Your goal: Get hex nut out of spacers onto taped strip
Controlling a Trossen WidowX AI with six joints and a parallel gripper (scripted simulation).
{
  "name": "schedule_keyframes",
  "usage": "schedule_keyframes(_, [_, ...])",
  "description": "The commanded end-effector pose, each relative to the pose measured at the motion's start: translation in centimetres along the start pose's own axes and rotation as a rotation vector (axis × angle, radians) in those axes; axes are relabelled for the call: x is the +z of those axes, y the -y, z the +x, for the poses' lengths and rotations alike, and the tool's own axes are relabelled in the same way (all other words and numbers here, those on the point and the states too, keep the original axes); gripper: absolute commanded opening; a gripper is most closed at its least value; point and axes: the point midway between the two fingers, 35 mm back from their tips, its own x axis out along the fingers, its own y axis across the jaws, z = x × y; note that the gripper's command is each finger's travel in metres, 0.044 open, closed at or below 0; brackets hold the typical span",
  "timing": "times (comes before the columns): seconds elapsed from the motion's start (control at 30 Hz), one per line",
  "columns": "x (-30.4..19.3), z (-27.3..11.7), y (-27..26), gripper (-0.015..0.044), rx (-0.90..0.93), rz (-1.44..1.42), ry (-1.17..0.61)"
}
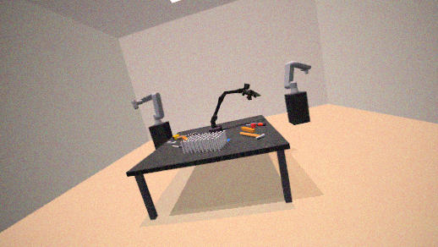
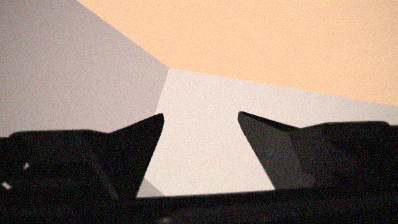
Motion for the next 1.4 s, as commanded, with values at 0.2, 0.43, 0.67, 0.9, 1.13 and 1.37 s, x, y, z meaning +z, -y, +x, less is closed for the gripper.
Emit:
schedule_keyframes(0.2, [3.1,4.6,-7.7,0.0440,0.098,-0.310,0.059])
schedule_keyframes(0.43, [8.0,8.0,-17.7,0.0440,0.190,-0.692,0.178])
schedule_keyframes(0.67, [12.7,8.8,-25.8,0.0440,0.233,-0.997,0.307])
schedule_keyframes(0.9, [17.9,7.9,-33.5,0.0440,0.240,-1.302,0.465])
schedule_keyframes(1.13, [23.6,5.2,-40.4,0.0440,0.200,-1.600,0.647])
schedule_keyframes(1.37, [29.2,1.0,-46.1,0.0440,0.104,-1.882,0.845])
